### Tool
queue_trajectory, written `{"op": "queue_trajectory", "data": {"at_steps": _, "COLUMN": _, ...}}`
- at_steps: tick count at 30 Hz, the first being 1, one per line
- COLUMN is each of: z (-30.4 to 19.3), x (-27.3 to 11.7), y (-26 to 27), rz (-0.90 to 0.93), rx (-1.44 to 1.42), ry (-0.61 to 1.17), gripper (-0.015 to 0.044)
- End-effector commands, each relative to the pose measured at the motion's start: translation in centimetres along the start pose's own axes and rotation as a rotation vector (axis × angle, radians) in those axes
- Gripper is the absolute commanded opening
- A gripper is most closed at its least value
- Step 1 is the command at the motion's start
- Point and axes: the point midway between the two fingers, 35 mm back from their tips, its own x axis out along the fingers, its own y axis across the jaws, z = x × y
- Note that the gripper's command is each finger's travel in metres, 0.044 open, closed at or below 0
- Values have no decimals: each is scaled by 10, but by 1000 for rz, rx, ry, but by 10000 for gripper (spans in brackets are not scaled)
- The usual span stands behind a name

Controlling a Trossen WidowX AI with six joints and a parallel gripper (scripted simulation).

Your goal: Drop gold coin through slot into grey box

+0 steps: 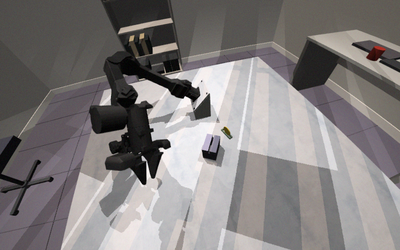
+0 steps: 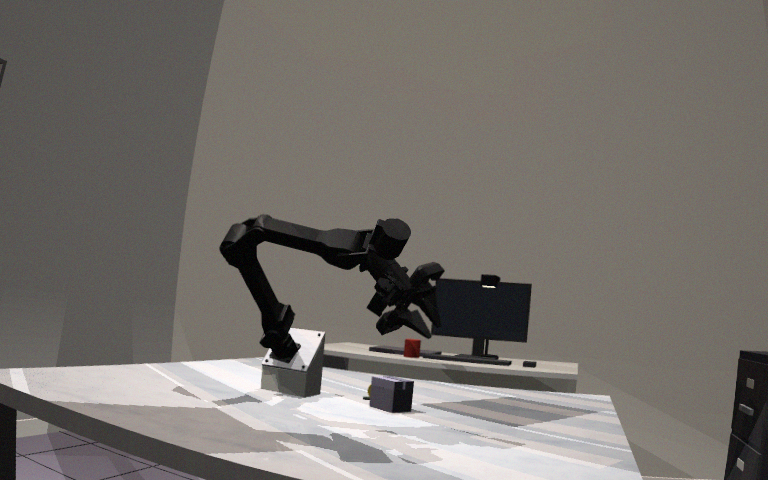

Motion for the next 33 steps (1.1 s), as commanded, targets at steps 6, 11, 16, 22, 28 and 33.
{"op": "queue_trajectory", "data": {"at_steps": 6, "z": -124, "x": -6, "y": -97, "rz": -248, "rx": -680, "ry": 261, "gripper": 161}}
{"op": "queue_trajectory", "data": {"at_steps": 11, "z": -172, "x": -31, "y": -165, "rz": -365, "rx": -1101, "ry": 418, "gripper": 161}}
{"op": "queue_trajectory", "data": {"at_steps": 16, "z": -196, "x": -65, "y": -234, "rz": -477, "rx": -1538, "ry": 566, "gripper": 161}}
{"op": "queue_trajectory", "data": {"at_steps": 22, "z": -192, "x": -111, "y": -312, "rz": -647, "rx": -2135, "ry": 731, "gripper": 161}}
{"op": "queue_trajectory", "data": {"at_steps": 28, "z": -185, "x": -119, "y": -324, "rz": -694, "rx": -2273, "ry": 762, "gripper": 161}}
{"op": "queue_trajectory", "data": {"at_steps": 33, "z": -185, "x": -118, "y": -322, "rz": -694, "rx": -2273, "ry": 761, "gripper": 161}}
